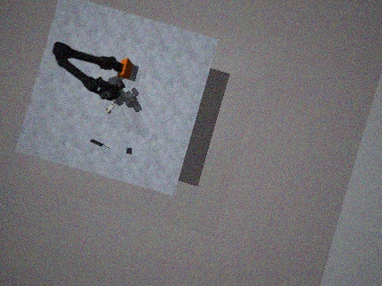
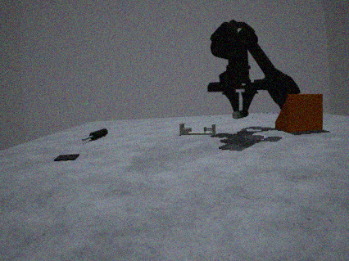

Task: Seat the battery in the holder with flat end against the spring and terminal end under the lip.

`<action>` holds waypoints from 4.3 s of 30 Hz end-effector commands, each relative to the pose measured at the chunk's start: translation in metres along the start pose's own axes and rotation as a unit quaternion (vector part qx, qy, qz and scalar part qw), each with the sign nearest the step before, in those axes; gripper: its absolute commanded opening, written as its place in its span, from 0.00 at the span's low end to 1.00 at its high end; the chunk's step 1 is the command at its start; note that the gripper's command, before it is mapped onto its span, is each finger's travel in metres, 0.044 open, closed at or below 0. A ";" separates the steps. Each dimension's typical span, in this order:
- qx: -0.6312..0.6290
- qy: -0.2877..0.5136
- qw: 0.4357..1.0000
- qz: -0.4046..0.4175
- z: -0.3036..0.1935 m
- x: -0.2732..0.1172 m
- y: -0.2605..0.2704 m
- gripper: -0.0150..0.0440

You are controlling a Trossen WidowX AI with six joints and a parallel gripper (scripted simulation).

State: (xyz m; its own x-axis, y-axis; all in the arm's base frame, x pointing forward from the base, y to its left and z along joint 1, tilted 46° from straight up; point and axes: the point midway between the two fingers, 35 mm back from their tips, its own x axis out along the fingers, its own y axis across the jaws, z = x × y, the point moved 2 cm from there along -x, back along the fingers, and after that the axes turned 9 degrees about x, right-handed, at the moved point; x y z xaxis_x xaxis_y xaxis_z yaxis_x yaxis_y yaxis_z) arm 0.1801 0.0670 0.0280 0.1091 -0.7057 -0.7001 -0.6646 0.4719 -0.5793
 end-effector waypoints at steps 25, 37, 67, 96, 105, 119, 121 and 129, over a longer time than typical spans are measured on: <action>0.580 -0.009 0.815 0.012 0.073 -0.032 -0.109 0.37; 0.574 -0.063 0.817 -0.004 0.077 -0.014 -0.108 0.37; 0.560 -0.165 0.810 -0.048 0.075 0.014 -0.105 0.37; 0.549 -0.234 0.798 -0.079 0.068 0.025 -0.098 0.37; 0.547 -0.248 0.795 -0.087 0.065 0.027 -0.096 0.37; 0.546 -0.249 0.795 -0.085 0.058 0.030 -0.082 0.37; 0.546 -0.249 0.796 -0.085 0.057 0.030 -0.081 0.37; 0.545 -0.249 0.796 -0.082 0.054 0.030 -0.076 0.37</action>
State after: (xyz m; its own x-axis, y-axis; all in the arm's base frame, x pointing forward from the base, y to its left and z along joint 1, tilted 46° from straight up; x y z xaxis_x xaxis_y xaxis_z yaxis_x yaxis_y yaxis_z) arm 0.2781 0.0395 0.0301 0.5918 -0.6360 -0.4953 0.4021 0.7654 -0.5024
